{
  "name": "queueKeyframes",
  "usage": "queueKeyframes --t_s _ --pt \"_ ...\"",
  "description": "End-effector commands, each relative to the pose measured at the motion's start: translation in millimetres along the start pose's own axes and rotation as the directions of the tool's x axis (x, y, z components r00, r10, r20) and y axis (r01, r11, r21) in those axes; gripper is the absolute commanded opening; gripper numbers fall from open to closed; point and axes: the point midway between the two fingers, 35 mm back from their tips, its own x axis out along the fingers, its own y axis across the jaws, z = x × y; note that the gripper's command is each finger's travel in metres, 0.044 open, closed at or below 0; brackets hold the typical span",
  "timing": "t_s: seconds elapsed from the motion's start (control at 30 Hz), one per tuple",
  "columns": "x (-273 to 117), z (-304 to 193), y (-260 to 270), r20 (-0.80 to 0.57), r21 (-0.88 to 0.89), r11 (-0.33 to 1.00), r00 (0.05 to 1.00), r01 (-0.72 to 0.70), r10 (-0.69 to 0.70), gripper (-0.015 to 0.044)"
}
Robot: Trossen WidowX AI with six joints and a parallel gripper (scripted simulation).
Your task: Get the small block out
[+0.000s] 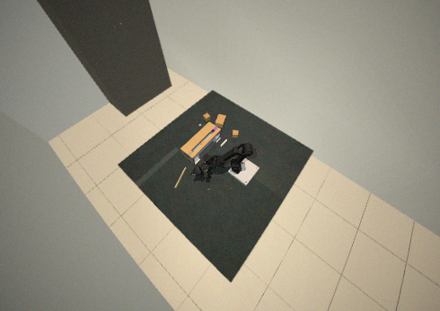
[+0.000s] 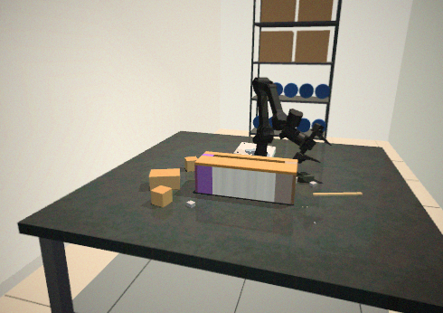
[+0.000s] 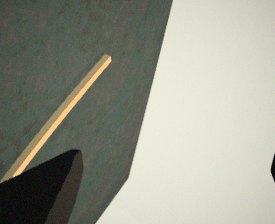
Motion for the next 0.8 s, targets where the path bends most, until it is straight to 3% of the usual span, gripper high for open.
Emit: queueKeyframes --t_s 0.0,0.13,0.37,0.57,0.77 --pt "0.1 -1.5 0.1 -0.004 0.0 1.0 1.0 -0.002 0.002 0.04" --pt "2.0 -33.8 4.1 -0.09 0.009 0.999 0.995 -0.038 0.039 0.04" --pt "4.7 -68.4 14.7 -0.111 0.41 0.907 0.982 -0.095 0.153 0.04" --pt "-2.8 -116.3 24.6 -0.127 0.852 0.521 0.948 -0.047 0.293 0.04" --pt "-17.8 -156.0 29.7 -0.131 0.991 0.064 0.909 0.115 0.395 0.04"
